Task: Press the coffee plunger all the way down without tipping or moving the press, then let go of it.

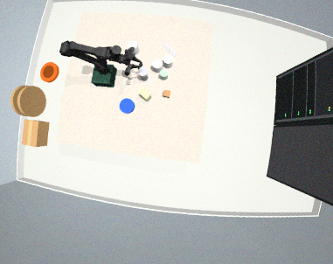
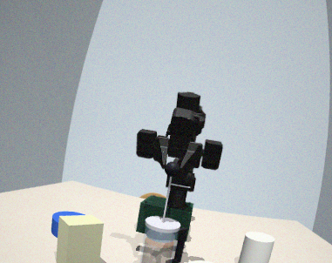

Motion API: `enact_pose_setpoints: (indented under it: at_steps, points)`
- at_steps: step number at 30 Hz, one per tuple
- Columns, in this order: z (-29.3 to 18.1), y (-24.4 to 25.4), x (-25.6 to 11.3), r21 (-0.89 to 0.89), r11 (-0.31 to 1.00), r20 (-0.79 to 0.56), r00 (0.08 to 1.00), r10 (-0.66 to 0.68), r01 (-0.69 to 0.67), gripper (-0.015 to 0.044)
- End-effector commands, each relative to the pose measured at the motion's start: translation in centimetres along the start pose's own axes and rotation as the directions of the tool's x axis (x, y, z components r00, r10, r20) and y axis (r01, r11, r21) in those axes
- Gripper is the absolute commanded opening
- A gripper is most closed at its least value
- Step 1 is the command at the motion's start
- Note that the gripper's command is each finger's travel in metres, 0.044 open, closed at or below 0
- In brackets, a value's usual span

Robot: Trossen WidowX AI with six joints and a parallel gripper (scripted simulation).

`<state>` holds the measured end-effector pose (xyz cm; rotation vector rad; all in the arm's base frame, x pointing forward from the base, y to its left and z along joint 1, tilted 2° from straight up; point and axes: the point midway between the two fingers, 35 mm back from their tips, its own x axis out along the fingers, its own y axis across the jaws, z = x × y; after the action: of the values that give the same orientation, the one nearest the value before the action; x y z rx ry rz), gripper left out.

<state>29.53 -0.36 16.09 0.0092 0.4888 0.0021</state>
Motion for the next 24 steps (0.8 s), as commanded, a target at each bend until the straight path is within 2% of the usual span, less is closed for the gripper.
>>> enact_pose_setpoints:
  at_steps: [1,24]
  points:
    - [-1.9,0.0,0.8,0.006,1.000,-0.042,0.999,-0.002,0.002,0.0118]
    - [-4.9,0.0,3.2,0.007,1.000,-0.041,0.999,-0.002,0.002,0.0118]
